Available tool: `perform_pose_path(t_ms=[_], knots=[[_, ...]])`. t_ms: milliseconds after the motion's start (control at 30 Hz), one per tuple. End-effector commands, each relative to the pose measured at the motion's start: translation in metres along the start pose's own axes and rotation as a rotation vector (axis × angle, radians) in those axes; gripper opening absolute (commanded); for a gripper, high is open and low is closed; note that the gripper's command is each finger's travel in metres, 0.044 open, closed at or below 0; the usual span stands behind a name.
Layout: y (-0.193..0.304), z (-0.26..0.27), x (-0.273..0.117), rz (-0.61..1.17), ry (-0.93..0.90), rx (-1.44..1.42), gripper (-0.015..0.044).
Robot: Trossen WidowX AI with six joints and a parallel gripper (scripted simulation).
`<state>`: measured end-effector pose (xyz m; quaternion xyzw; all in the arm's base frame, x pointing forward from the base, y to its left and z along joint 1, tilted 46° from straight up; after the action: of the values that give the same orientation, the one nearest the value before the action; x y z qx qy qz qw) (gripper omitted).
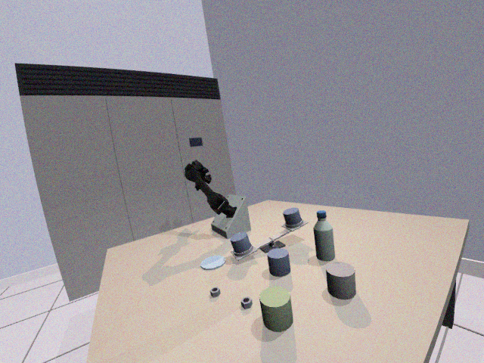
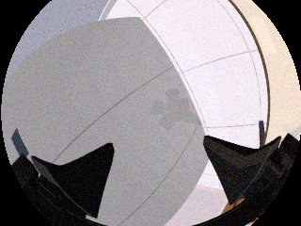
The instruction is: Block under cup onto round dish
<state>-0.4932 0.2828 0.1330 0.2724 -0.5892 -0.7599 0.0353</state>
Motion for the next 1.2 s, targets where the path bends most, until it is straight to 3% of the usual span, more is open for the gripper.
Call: perform_pose_path(t_ms=[0,567,1167], knots=[[-0.023,0.011,-0.029,-0.09,-0.082,0.033,0.044],[-0.125,0.019,-0.18,-0.564,-0.368,0.222,0.044],[-0.206,-0.064,-0.342,-1.109,-0.408,0.496,0.044]])
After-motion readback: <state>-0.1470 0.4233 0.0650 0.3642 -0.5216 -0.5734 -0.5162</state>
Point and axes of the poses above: the point midway between the two fingers, 35 mm back from their tips, its own x axis out along the fingers, its own z axis across the jaws, y = z × x, the point moved 7 cm from there along -x, back along the fingers, and after that the axes turned 1 degree about x, right-handed, at the moved point
